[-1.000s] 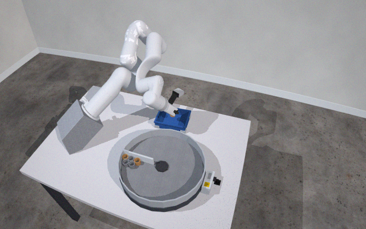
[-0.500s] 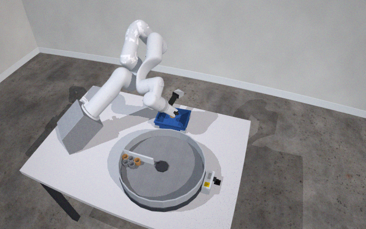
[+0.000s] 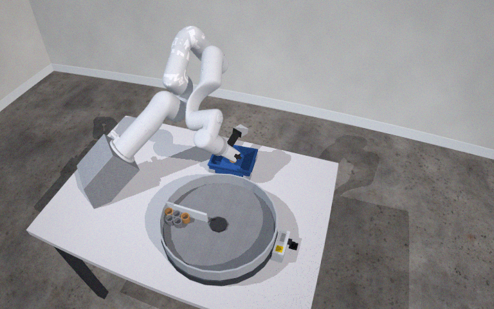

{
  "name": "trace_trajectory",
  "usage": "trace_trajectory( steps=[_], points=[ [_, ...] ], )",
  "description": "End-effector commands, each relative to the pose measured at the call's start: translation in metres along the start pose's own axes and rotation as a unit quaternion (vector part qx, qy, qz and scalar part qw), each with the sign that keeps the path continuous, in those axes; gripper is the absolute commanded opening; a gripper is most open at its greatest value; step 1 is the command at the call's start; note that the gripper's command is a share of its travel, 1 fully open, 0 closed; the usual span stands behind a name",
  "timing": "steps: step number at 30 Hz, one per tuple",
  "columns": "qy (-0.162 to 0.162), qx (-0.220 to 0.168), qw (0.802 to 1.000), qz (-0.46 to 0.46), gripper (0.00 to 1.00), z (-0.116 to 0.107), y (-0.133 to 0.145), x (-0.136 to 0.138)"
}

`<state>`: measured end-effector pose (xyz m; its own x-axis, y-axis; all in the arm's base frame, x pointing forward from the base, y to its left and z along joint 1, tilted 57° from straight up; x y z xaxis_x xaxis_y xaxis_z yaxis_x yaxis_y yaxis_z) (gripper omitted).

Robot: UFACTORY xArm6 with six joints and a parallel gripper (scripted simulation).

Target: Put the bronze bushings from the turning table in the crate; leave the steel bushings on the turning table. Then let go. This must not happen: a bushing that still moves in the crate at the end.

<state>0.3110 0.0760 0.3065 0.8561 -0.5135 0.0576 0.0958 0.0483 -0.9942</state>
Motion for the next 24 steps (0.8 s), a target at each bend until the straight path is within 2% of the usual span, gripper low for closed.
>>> trace_trajectory(
  steps=[1,24],
  points=[
    [0.000,0.001,1.000,-0.001,0.00,0.0054,0.0033,0.0017],
    [0.000,0.001,1.000,-0.001,0.00,0.0104,0.0073,0.0026]
  ],
)
Point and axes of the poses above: the point where the finger pads meet when closed, its own z axis out along the fingers, its own x axis across the jaws, y = z × x, the point moved 6 cm from there along -z, back along the fingers, and after that the axes turned 11 degrees about z, right-handed, at the moved point
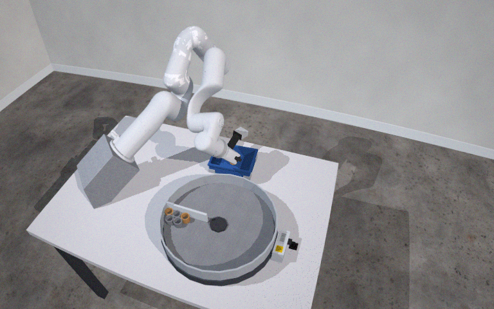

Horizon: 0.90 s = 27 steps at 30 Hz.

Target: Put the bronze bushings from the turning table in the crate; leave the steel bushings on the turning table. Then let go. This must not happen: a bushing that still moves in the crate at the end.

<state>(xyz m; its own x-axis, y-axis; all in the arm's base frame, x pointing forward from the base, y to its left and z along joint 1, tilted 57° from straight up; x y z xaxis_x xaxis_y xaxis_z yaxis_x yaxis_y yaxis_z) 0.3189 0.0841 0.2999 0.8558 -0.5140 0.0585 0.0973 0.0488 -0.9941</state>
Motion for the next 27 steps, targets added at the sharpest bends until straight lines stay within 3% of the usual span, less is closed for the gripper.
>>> trace_trajectory(
  steps=[1,27],
  points=[
    [0.000,0.000,1.000,-0.001,0.00,0.0000,-0.0004,0.0003],
    [0.000,0.000,1.000,-0.001,0.00,0.0037,0.0031,0.0006]
  ],
)
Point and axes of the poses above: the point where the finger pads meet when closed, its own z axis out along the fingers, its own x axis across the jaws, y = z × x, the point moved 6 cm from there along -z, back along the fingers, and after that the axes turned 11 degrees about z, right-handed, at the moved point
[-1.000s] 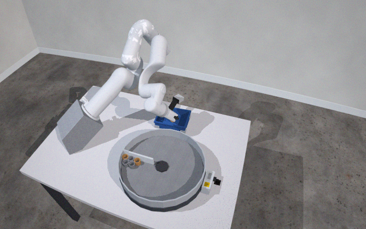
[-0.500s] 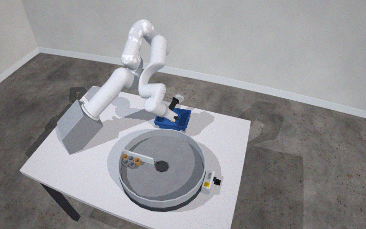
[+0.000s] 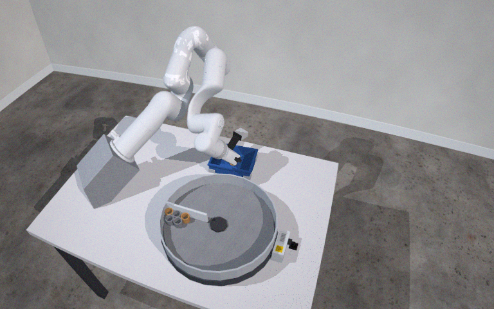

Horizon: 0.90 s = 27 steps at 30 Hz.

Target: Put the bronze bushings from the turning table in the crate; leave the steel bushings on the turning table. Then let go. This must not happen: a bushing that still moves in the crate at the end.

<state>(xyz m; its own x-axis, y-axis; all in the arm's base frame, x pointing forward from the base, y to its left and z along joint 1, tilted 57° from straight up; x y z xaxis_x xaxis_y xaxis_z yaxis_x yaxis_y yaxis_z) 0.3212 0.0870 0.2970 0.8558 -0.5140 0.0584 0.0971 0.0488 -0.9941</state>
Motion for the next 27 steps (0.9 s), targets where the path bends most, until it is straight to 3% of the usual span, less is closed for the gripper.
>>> trace_trajectory(
  steps=[1,13,14,27],
  points=[
    [0.000,0.000,1.000,-0.001,0.00,0.0004,0.0000,0.0004],
    [0.000,0.000,1.000,-0.001,0.00,0.0005,0.0000,0.0004],
    [0.000,0.000,1.000,-0.001,0.12,0.0005,0.0000,0.0004],
    [0.000,0.000,1.000,-0.001,0.12,0.0005,0.0000,0.0004]
  ],
)
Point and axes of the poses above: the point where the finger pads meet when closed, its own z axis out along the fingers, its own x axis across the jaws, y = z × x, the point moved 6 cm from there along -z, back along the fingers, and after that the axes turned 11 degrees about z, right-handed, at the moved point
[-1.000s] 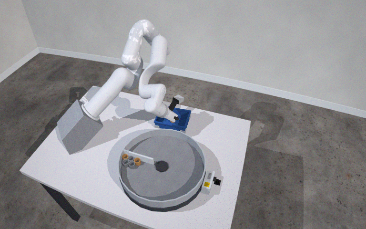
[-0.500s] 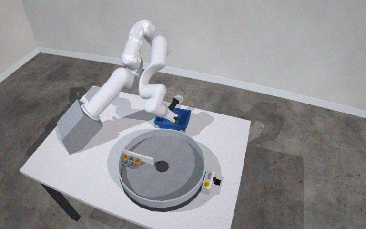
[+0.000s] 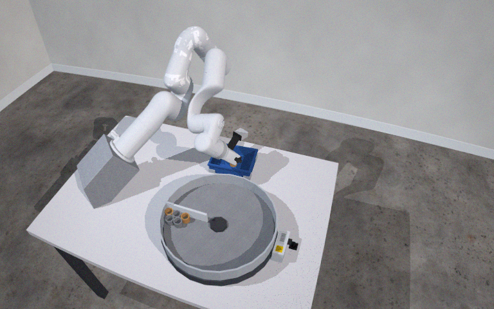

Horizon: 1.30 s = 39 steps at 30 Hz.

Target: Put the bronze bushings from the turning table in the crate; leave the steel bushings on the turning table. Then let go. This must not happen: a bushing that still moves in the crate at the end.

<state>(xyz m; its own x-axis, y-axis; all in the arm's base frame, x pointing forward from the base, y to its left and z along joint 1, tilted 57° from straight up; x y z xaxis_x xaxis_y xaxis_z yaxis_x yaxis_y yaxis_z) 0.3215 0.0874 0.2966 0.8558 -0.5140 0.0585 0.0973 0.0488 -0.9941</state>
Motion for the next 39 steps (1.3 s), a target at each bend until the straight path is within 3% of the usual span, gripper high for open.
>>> trace_trajectory(
  steps=[1,27,39],
  points=[
    [0.000,0.000,1.000,-0.001,0.12,0.000,0.000,0.000],
    [0.000,0.000,1.000,-0.001,0.12,-0.002,-0.002,0.000],
    [0.000,0.000,1.000,-0.001,0.12,-0.033,-0.028,-0.005]
  ],
)
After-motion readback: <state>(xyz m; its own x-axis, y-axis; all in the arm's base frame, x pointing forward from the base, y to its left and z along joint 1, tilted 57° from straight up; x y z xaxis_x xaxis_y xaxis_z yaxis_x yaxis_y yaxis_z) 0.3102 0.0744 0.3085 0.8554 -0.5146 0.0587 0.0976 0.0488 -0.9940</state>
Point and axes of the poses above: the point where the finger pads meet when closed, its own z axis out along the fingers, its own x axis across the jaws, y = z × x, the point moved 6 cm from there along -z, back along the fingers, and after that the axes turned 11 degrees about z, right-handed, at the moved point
